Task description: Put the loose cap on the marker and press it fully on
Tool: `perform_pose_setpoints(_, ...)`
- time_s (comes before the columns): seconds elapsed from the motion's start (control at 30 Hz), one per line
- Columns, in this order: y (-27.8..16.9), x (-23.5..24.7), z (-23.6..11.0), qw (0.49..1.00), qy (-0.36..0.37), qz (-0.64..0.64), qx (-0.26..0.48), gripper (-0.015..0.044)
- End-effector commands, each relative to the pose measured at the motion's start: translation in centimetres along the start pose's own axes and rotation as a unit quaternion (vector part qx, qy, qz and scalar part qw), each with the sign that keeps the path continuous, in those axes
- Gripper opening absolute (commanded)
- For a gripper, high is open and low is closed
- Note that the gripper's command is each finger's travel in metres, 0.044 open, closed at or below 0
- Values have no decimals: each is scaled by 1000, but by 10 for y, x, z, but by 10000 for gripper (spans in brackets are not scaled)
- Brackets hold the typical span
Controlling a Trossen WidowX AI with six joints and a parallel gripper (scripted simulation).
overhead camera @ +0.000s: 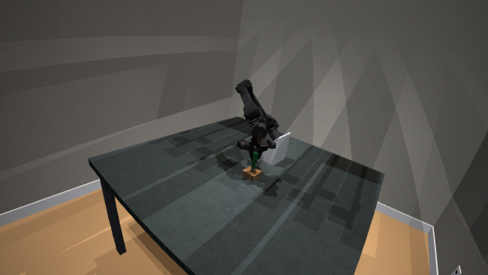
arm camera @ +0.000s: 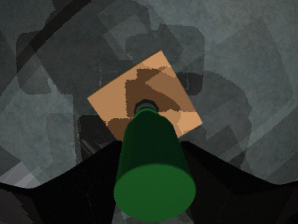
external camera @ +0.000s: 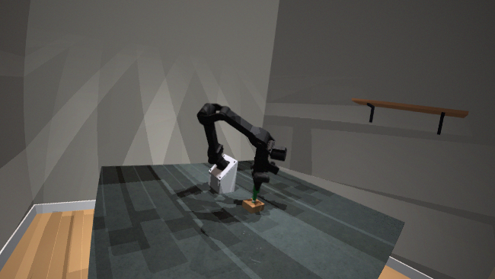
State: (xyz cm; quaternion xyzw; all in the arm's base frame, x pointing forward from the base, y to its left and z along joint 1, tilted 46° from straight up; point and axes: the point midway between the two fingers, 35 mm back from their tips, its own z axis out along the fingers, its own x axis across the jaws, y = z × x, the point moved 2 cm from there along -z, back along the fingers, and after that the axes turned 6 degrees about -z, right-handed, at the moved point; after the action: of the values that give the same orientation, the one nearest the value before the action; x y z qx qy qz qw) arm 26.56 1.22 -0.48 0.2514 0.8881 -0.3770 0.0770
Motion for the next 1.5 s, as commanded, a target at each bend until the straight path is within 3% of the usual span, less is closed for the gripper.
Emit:
perform_pose_setpoints(0.0,-1,0,7,1000,0,-2,2,0)
perform_pose_setpoints(0.8,-2,1,34,1000,0,-2,4,0)
perform_pose_setpoints(1.33,-2,1,33,1000,1,0,3,420)
perform_pose_setpoints(1.4,-2,1,30,1000,1,0,2,440)
perform_pose_setpoints(1.47,1,0,6,1000,2,-1,1,440)
